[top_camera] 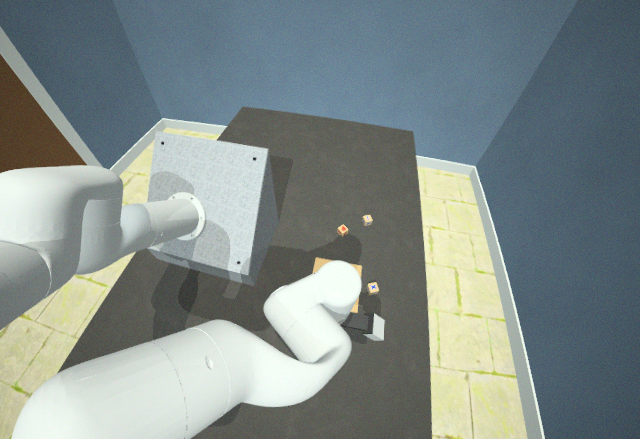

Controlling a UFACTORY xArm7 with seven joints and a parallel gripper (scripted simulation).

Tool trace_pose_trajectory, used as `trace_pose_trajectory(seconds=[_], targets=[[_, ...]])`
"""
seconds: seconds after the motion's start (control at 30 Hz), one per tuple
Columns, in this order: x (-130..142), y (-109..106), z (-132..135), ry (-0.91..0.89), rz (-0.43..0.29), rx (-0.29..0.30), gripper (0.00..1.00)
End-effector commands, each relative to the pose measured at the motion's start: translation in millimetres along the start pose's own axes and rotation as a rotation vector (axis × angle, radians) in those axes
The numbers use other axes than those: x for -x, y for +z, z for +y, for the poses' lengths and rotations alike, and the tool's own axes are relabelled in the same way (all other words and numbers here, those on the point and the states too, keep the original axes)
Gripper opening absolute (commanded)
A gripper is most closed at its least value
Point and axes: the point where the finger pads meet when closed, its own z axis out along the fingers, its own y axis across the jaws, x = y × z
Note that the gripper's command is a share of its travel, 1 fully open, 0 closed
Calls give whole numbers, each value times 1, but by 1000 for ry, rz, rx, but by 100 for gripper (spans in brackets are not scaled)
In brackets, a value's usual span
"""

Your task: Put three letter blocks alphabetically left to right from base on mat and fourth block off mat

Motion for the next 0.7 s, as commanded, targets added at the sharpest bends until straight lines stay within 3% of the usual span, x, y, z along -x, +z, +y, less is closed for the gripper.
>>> trace_pose_trajectory(seconds=[0.0,0.27,0.57,0.6,0.67], targets=[[-1,-22,0,0,4,-1,42],[-1,-59,0,0,4,-1,42],[-1,-67,0,0,4,-1,42],[-1,-67,0,0,4,-1,100],[-1,-67,0,0,4,-1,100]])
